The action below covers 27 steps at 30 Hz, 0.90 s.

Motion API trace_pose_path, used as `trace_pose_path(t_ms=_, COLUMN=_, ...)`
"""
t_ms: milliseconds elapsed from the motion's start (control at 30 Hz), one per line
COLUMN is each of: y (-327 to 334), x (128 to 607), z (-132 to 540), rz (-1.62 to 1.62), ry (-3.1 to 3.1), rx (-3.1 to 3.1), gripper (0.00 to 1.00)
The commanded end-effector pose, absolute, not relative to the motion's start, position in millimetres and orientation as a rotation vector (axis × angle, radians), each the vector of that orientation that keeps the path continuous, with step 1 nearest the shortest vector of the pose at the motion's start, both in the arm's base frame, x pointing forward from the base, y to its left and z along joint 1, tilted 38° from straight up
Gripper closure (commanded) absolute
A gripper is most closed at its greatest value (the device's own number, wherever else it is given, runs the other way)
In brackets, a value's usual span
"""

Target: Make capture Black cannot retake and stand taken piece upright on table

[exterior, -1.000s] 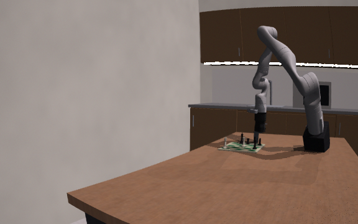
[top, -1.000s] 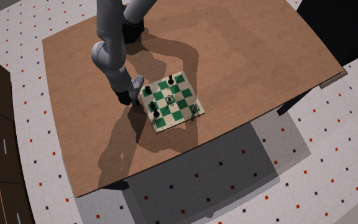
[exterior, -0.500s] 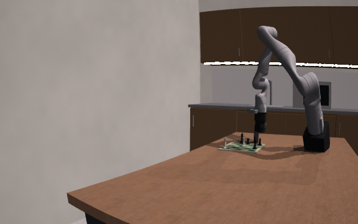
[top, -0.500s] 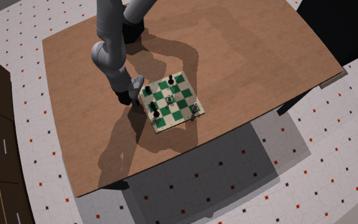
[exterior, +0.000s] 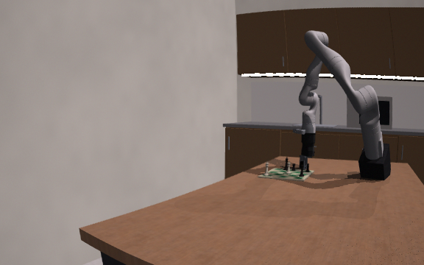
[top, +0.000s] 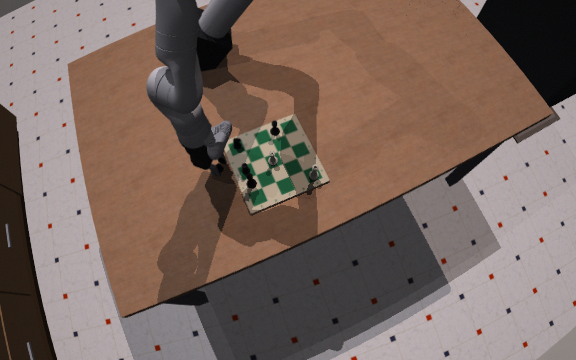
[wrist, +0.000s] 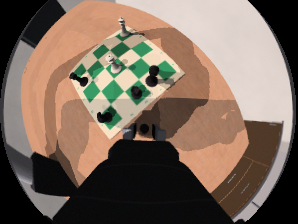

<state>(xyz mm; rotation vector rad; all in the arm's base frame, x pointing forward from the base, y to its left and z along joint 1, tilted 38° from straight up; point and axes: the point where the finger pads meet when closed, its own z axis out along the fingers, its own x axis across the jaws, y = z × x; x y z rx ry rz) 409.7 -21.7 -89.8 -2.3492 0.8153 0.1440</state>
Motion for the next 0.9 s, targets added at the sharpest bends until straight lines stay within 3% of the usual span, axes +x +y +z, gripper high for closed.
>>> trace_pose_path(t_ms=0, y=-22.6, x=410.1, z=-89.5, rz=0.142, ry=0.816, rx=-2.350, gripper=0.32)
trace_pose_path(t_ms=867, y=-63.4, x=403.2, z=-36.1, rz=0.142, ry=0.816, rx=-2.350, gripper=0.32)
